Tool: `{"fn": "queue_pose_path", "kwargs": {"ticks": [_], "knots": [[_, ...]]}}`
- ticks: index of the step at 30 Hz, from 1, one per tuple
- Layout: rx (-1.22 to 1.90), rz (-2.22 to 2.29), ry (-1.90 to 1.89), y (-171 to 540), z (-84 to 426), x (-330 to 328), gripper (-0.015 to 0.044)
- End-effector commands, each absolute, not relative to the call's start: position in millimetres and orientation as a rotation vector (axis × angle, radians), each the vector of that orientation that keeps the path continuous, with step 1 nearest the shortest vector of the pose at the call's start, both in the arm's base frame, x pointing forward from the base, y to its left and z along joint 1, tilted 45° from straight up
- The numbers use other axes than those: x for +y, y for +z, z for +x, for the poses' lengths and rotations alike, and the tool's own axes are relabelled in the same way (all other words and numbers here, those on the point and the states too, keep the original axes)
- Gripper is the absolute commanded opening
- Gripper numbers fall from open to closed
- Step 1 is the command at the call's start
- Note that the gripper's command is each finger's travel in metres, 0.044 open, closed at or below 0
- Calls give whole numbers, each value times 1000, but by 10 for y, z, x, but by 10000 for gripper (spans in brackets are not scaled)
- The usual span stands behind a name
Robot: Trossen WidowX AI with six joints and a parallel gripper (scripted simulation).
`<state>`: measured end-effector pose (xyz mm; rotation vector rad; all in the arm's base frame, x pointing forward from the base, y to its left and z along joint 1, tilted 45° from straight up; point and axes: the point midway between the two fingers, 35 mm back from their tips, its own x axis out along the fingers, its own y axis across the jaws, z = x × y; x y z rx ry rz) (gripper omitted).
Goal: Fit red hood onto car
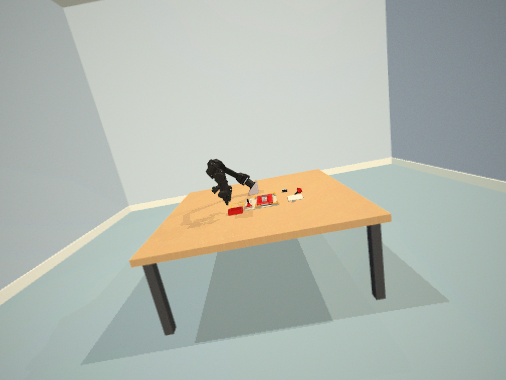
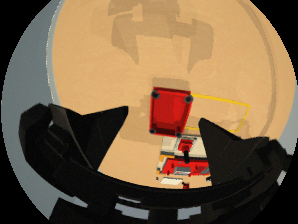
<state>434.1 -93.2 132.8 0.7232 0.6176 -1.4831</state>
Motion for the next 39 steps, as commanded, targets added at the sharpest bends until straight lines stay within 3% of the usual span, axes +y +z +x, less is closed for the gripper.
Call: {"fn": "queue_pose_path", "kwargs": {"ticks": [1,39], "knots": [[627,626,-1521,1235,4246,-563,440],[627,620,-1523,1028,4259,-726,440]]}}
